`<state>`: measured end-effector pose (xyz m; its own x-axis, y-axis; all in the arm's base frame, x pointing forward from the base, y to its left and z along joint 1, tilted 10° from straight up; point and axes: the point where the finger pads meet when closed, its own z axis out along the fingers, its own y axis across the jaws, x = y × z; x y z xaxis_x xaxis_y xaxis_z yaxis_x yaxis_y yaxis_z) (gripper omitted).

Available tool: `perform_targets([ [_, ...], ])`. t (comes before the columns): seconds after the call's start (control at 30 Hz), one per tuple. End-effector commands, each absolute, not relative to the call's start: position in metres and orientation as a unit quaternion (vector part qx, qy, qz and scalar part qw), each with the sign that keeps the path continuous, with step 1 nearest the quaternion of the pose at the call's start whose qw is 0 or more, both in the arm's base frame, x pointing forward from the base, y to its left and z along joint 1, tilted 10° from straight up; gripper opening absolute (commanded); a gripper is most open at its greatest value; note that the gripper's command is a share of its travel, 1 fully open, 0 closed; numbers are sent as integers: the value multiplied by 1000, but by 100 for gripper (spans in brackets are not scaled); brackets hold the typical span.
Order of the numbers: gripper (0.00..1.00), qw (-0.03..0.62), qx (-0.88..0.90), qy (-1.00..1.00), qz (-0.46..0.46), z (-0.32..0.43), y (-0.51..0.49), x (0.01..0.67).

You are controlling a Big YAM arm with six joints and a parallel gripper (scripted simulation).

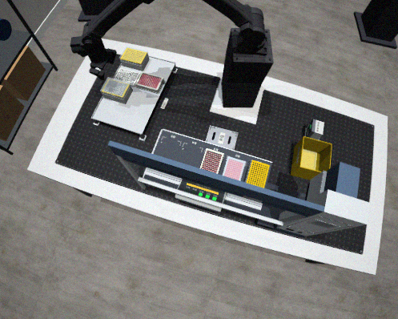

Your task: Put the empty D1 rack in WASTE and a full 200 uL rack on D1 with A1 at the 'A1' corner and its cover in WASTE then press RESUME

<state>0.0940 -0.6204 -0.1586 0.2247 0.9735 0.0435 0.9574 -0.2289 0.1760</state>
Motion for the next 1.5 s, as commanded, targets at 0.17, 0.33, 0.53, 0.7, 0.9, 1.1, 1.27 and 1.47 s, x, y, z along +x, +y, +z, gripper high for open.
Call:
perform_targets([
  [0.17, 100, 62, 780, 620, 68, -197, -633, 111],
  [0.33, 100, 62, 780, 620, 68, -207, -632, 113],
  [0.53, 100, 62, 780, 619, 69, -228, -631, 117],
  [0.7, 100, 62, 780, 619, 69, -239, -631, 119],
  [0.9, 100, 52, 780, 619, 75, -242, -622, 117],
  [1.1, 100, 52, 781, 618, 75, -242, -622, 115],
  [1.27, 100, 52, 781, 618, 75, -242, -622, 115],
  [1.47, 100, 52, 781, 618, 75, -242, -622, 115],
])
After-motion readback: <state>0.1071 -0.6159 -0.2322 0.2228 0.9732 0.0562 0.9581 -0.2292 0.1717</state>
